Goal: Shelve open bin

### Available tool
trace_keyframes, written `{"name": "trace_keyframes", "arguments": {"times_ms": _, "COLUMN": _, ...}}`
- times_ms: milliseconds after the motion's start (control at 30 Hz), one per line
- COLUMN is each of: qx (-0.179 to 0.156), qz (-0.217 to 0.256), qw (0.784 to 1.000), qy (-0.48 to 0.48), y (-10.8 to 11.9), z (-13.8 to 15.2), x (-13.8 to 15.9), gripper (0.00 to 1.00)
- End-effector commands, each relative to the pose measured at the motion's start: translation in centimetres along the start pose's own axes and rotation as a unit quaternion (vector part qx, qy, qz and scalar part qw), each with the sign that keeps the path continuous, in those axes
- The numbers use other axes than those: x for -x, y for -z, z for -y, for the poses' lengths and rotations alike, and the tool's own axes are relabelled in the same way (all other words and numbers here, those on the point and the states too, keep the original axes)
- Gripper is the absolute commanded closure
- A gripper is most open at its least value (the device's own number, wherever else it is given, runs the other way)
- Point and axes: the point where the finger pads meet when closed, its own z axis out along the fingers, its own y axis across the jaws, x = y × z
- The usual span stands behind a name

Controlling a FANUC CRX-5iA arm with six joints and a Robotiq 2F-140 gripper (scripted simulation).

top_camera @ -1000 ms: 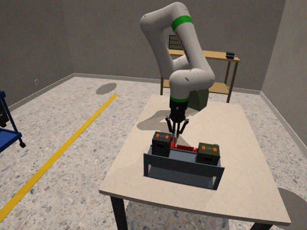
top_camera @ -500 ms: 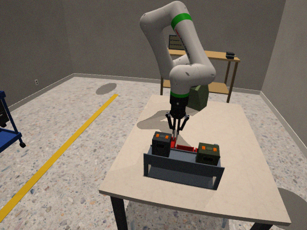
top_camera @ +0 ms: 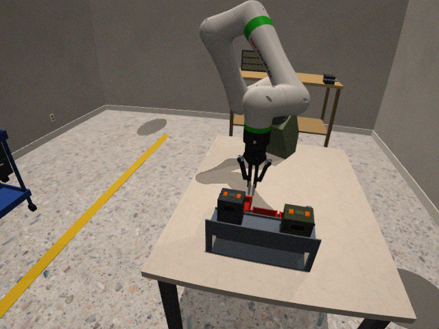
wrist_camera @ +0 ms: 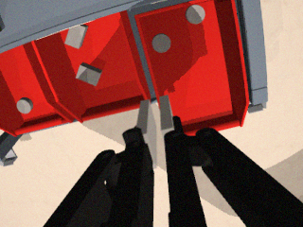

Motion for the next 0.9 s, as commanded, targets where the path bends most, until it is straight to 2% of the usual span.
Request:
{"name": "trace_keyframes", "arguments": {"times_ms": 0, "qx": 0.0, "qz": 0.0, "qw": 1.0, "qy": 0.0, "y": 0.5, "z": 0.0, "x": 0.0, "gripper": 0.94}}
{"name": "trace_keyframes", "arguments": {"times_ms": 867, "qx": 0.0, "qz": 0.0, "qw": 1.0, "qy": 0.0, "y": 2.0, "z": 0.0, "x": 0.1, "gripper": 0.94}}
